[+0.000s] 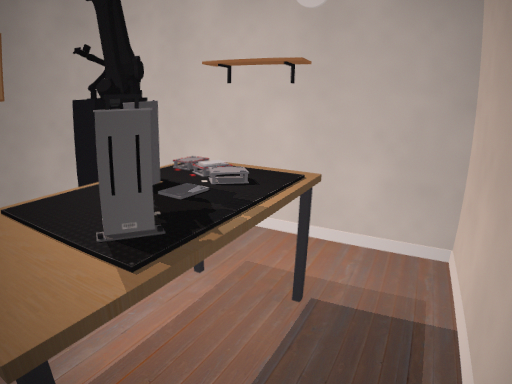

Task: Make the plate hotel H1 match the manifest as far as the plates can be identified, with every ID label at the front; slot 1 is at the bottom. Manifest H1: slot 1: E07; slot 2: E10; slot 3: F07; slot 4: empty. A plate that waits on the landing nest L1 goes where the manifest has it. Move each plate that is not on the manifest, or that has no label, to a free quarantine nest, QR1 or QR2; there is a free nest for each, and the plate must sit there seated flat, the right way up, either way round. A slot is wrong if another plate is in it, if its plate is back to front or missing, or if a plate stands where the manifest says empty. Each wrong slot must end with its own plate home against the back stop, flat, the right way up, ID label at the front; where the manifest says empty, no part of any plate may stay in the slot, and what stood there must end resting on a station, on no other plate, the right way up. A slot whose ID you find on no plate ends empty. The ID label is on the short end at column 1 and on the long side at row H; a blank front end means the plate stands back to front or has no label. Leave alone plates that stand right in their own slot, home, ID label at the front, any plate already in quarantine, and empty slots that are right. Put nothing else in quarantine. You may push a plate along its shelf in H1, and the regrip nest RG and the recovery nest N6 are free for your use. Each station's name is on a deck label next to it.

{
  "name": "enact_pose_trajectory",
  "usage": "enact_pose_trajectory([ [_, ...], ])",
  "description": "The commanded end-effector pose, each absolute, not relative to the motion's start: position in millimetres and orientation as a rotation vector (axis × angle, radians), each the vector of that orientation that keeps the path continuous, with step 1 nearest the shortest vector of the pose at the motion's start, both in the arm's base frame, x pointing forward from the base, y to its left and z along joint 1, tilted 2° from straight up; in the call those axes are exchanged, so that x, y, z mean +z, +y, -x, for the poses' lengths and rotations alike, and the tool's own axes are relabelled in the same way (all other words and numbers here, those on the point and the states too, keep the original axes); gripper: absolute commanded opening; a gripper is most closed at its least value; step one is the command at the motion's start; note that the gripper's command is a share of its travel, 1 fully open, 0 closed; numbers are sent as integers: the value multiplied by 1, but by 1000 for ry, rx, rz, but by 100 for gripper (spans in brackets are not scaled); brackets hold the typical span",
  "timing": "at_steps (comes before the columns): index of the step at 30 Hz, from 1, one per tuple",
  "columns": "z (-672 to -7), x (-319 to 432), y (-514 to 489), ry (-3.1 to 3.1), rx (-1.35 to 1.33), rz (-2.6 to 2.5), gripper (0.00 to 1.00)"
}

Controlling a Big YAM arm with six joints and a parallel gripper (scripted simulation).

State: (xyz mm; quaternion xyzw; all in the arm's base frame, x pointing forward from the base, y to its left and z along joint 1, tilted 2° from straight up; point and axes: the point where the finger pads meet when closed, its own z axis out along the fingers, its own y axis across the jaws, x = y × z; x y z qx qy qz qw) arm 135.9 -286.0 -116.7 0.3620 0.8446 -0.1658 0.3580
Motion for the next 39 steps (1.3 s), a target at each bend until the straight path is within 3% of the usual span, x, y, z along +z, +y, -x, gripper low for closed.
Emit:
enact_pose_trajectory([
  [1,-128,-116,-277,2183,-438,-931,86],
  [39,-117,-129,-275,2169,-458,-921,86],
])
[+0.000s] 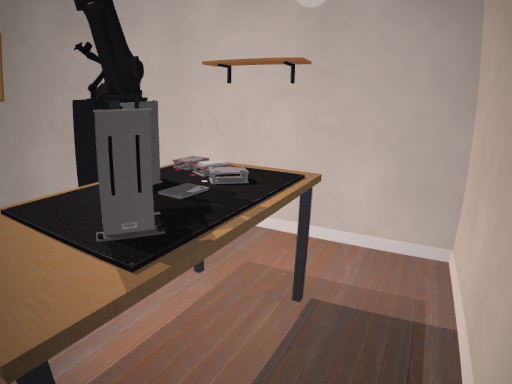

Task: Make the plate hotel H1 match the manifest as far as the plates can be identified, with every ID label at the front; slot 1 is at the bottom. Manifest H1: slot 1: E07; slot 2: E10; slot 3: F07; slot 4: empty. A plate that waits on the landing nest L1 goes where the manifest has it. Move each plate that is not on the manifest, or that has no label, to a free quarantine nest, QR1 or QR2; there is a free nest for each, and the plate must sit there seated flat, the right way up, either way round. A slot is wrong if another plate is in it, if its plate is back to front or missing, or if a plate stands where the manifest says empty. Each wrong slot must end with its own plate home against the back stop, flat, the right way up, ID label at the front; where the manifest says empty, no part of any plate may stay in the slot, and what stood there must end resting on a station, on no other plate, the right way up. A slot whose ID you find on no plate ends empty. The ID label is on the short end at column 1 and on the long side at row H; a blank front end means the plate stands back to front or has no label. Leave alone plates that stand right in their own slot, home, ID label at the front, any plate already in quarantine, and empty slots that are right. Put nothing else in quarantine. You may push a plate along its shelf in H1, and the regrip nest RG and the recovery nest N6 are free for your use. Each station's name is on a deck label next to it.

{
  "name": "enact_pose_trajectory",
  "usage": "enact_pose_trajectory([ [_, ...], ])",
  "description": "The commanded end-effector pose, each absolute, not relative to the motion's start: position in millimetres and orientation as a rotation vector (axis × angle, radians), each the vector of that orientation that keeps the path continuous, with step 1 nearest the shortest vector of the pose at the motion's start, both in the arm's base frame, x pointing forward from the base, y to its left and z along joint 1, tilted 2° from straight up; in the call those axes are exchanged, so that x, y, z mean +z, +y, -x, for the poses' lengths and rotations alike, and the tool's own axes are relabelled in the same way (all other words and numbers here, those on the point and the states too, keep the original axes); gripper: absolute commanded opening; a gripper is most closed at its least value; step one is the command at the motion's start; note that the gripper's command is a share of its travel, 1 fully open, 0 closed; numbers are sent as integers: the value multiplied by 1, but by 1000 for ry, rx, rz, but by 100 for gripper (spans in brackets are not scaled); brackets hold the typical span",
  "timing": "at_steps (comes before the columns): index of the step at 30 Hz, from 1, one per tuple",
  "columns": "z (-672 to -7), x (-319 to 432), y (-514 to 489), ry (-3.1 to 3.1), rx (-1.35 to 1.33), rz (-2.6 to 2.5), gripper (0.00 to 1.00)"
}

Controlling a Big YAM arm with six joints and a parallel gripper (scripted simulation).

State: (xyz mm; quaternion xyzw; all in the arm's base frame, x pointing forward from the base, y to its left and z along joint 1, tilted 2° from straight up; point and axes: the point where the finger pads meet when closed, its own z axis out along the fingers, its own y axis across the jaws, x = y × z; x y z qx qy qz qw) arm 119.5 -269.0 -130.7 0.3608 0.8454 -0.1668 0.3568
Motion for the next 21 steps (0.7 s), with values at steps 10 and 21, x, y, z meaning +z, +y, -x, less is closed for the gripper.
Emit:
enact_pose_trajectory([
  [10,-117,-134,-275,2169,-457,-921,86],
  [21,-117,-139,-275,2169,-457,-921,86],
])
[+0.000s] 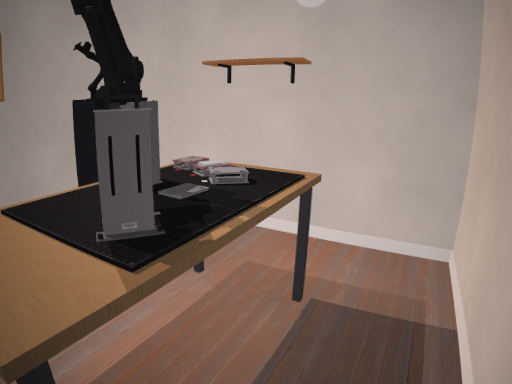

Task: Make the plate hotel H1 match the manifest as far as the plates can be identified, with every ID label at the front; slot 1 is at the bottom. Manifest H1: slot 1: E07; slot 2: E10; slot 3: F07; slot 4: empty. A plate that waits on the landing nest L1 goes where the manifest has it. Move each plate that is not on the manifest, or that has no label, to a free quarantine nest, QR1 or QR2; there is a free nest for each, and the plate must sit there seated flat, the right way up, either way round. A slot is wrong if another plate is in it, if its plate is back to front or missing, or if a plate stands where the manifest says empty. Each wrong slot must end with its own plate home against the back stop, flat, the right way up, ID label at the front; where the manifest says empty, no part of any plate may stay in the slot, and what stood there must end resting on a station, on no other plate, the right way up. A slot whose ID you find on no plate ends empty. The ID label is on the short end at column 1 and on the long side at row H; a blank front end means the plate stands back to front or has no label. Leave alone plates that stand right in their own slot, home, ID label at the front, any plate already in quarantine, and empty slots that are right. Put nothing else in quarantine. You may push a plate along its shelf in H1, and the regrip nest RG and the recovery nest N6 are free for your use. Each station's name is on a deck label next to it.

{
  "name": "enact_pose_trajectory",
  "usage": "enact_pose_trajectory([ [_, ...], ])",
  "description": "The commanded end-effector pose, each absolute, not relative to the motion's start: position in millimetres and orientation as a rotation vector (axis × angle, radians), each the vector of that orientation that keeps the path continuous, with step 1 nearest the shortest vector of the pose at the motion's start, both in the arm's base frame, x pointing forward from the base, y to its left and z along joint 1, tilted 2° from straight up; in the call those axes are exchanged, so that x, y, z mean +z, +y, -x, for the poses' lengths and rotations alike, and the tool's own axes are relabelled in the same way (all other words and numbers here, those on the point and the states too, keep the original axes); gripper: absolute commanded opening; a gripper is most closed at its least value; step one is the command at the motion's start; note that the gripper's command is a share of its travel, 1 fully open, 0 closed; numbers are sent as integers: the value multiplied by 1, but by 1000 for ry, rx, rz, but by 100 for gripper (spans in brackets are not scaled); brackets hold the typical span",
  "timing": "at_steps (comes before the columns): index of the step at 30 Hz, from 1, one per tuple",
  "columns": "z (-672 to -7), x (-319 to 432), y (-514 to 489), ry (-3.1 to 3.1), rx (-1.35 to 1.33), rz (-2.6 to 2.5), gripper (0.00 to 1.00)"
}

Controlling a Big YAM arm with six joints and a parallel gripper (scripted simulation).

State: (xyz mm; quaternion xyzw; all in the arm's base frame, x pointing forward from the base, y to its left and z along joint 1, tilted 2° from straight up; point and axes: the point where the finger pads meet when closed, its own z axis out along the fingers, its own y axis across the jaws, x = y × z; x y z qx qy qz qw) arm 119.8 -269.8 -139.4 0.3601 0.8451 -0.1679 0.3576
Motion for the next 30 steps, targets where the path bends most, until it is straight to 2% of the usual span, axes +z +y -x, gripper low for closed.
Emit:
enact_pose_trajectory([
  [1,-117,-140,-275,2169,-457,-921,86],
  [30,-117,-152,-275,2170,-456,-922,86],
])
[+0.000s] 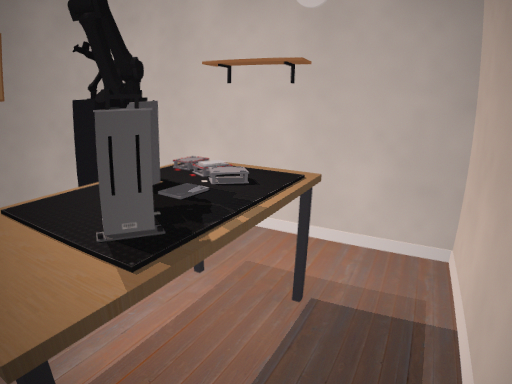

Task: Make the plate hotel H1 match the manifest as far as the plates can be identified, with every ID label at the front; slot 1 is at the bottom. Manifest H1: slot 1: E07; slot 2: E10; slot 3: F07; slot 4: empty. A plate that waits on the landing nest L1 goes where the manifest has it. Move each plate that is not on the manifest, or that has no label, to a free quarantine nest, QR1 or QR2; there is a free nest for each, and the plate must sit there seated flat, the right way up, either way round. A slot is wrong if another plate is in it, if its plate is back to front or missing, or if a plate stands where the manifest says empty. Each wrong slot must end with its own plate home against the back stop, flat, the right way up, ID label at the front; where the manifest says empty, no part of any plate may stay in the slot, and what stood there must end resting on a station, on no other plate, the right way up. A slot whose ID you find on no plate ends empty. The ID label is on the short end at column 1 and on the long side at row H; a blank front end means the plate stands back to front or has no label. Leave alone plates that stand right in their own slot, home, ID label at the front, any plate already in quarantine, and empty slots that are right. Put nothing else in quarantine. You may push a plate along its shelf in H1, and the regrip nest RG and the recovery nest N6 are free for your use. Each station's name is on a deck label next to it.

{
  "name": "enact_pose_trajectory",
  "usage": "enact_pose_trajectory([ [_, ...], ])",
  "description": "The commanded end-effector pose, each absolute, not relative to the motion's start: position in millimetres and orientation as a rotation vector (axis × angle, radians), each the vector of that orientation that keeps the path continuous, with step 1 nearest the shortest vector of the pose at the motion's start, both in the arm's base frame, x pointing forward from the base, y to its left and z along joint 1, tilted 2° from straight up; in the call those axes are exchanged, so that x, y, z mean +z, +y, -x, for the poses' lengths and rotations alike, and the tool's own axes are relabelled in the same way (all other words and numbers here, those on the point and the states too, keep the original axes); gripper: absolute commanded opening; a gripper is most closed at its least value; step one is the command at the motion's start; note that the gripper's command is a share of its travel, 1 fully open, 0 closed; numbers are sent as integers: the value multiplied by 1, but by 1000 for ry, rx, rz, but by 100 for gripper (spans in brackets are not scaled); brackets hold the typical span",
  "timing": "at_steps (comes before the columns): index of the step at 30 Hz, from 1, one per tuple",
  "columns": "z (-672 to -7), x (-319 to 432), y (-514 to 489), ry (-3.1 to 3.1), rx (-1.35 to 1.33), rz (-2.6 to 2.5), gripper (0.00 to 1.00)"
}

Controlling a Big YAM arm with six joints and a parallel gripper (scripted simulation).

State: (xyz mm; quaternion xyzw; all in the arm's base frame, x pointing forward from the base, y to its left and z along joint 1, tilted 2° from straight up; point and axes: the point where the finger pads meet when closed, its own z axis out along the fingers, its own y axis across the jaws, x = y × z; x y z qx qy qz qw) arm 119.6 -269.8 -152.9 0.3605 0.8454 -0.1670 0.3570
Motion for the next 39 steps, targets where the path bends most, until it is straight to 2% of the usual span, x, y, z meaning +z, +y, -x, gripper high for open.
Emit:
enact_pose_trajectory([
  [1,-117,-153,-275,2170,-457,-921,86],
  [39,-117,-170,-275,2170,-456,-922,86],
])
